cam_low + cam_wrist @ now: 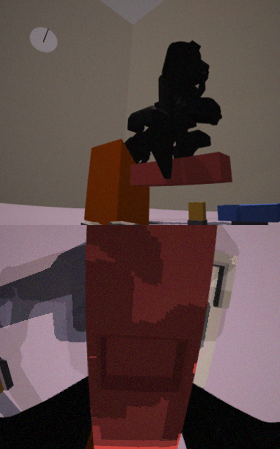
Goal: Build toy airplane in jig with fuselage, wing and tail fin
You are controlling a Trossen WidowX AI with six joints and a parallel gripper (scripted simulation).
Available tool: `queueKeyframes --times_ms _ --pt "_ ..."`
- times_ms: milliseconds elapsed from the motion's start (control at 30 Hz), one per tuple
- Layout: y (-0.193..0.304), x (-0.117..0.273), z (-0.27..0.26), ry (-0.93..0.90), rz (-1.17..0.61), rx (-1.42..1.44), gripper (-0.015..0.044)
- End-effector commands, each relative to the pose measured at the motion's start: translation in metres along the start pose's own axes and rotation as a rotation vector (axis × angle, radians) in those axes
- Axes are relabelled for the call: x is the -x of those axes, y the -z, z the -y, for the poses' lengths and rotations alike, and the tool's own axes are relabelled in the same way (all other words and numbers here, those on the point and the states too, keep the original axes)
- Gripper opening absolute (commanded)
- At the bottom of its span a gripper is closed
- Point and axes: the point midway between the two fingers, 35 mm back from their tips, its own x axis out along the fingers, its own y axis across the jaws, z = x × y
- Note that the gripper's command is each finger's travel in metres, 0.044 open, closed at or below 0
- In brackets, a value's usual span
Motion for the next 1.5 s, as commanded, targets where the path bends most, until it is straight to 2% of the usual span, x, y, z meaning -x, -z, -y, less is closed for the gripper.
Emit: queueKeyframes --times_ms 0,500,733,767,1467 --pt "0.002 -0.007 0.013 0.003 -0.003 -0.019 0.0000" --pt "0.013 -0.029 0.050 0.003 -0.003 -0.069 0.0000" --pt "0.013 -0.029 0.050 0.003 -0.003 -0.069 0.0184" --pt "0.013 -0.029 0.050 0.003 -0.003 -0.069 0.0195" --pt "0.013 -0.040 0.050 0.003 -0.003 -0.069 0.0195"
